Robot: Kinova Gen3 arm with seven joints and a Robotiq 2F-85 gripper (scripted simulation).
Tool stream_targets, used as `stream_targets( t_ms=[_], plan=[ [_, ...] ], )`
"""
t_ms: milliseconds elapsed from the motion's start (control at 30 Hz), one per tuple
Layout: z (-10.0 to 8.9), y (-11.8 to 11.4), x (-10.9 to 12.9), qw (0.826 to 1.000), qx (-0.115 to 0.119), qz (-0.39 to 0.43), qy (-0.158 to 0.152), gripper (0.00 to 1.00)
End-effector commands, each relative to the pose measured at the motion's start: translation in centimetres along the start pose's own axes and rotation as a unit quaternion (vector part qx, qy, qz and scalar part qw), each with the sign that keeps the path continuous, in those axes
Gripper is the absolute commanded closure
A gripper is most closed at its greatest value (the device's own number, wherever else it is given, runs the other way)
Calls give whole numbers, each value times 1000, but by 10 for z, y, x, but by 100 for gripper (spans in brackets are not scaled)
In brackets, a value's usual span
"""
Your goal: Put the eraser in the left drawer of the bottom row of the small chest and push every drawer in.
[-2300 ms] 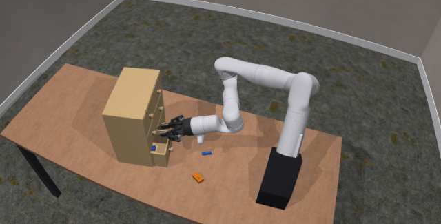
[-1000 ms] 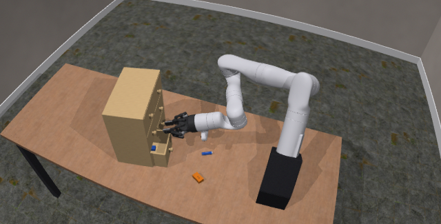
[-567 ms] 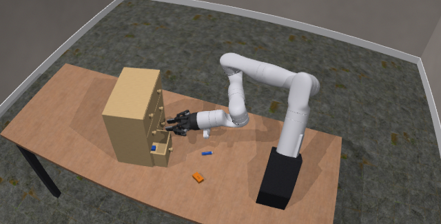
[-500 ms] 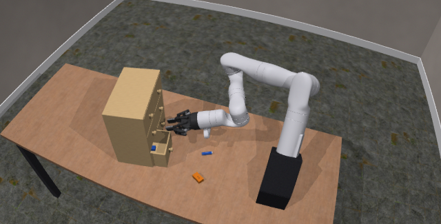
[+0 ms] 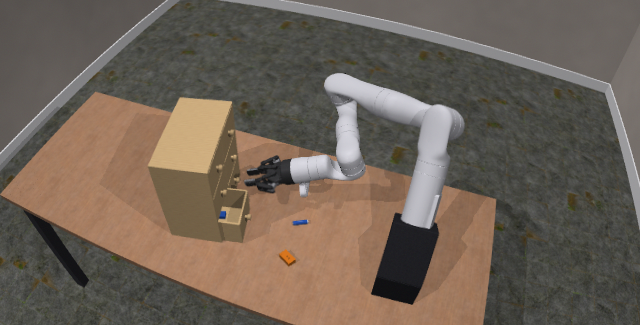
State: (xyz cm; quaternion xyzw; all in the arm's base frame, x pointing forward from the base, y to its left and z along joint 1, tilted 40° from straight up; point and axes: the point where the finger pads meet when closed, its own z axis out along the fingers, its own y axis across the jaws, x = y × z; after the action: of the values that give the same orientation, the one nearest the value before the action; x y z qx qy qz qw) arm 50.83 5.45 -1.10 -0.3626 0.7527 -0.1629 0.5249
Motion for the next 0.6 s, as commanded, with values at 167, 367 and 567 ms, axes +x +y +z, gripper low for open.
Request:
stream_targets(
  t_ms=[167, 367, 567],
  plan=[
    [-7, -12, 1, 1000, -1, 2, -1, 62],
    [-10, -17, 2, 1000, -1, 2, -1, 62],
    [-15, -24, 3, 1000, -1, 2, -2, 62]
  ],
)
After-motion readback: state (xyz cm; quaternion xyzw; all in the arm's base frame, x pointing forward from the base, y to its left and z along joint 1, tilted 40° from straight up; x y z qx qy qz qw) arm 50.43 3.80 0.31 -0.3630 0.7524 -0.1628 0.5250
